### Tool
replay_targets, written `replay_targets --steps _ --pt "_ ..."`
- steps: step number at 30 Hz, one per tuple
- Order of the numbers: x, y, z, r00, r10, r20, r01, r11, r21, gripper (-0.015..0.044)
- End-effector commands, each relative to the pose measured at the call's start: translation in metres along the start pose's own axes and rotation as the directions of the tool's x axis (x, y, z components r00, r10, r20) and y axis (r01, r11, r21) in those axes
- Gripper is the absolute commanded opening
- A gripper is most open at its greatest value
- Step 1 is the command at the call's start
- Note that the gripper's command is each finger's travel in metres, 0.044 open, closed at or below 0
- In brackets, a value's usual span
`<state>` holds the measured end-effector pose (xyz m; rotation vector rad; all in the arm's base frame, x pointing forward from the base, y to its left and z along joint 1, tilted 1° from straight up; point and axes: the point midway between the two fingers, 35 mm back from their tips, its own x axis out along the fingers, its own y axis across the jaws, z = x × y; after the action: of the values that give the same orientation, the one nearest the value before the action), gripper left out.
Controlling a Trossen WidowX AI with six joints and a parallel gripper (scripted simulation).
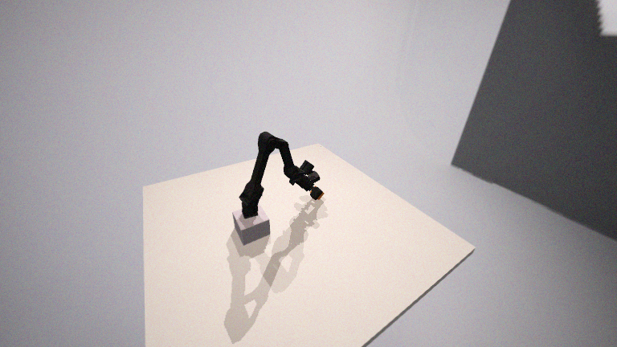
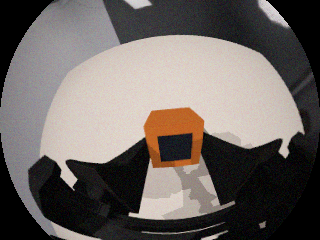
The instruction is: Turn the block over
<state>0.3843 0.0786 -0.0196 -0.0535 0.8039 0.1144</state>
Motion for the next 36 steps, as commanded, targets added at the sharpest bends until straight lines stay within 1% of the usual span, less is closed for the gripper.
replay_targets --steps 1,10,19,26,36 --pt "0.005 -0.001 -0.010 0.999 -0.002 0.045 0.003 1.000 -0.006 0.0000" --pt "0.005 -0.001 -0.016 0.985 -0.002 0.173 0.003 1.000 -0.005 0.0000" --pt "-0.005 -0.002 -0.021 0.955 -0.003 0.295 0.004 1.000 -0.002 0.0000" --pt "-0.008 -0.002 -0.020 0.942 -0.003 0.336 0.004 1.000 -0.002 0.0000" --pt "-0.008 -0.002 -0.020 0.942 -0.003 0.336 0.004 1.000 -0.002 0.0000"
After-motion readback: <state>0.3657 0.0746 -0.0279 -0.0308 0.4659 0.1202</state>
